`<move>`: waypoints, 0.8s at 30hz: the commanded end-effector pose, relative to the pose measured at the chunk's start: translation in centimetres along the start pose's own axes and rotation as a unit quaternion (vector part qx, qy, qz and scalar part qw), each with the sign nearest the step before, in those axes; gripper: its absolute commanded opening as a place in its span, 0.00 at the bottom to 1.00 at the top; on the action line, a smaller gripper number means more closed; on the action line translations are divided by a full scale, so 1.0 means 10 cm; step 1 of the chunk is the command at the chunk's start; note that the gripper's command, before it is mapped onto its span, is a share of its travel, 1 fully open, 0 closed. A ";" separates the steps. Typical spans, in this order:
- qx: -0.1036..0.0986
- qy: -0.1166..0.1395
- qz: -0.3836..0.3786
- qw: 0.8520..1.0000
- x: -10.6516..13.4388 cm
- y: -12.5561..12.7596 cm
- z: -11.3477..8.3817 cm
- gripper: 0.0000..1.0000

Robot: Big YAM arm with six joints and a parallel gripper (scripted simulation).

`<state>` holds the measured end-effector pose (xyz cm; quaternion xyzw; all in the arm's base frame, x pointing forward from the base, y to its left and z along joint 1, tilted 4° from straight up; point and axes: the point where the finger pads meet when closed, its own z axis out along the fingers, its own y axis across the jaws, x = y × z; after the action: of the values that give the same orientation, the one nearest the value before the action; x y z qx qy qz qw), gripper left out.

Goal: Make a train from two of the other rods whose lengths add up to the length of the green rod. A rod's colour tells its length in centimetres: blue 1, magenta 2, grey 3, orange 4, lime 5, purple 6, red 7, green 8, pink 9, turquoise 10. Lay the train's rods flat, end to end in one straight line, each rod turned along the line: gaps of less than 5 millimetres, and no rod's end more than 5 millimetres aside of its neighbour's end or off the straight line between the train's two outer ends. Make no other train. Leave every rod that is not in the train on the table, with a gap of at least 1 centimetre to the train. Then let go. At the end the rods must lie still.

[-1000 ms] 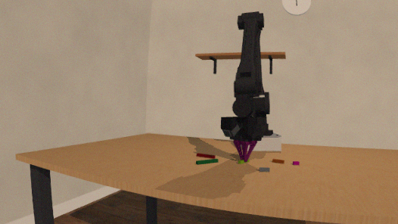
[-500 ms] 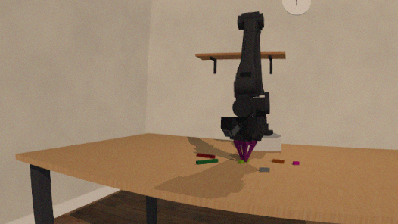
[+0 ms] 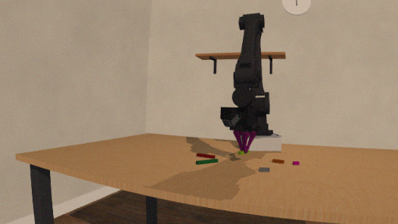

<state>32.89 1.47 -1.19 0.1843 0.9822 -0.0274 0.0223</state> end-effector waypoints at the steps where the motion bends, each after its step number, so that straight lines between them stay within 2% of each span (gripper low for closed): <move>1: -0.015 -0.028 0.001 0.999 -0.19 0.15 -0.44 0.03; 5: -0.016 -0.029 0.002 0.999 -0.19 0.14 -0.75 0.03; 9: -0.017 -0.030 0.002 0.999 -0.19 0.14 -0.92 0.03; 10: -0.004 -0.006 0.000 1.000 -0.03 0.07 -0.75 0.03; 11: 0.003 0.007 -0.001 1.000 0.05 0.04 -0.67 0.03; 13: 0.003 0.007 -0.001 1.000 0.05 0.04 -0.67 0.03; 16: -0.008 -0.014 0.001 1.000 -0.11 0.11 -0.76 0.03; 21: -0.009 -0.016 0.001 1.000 -0.12 0.12 -0.78 0.03; 24: -0.012 -0.020 0.024 0.999 -0.23 0.19 -0.84 0.03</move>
<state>32.60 1.92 5.68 0.1901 0.9811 -0.0269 0.0226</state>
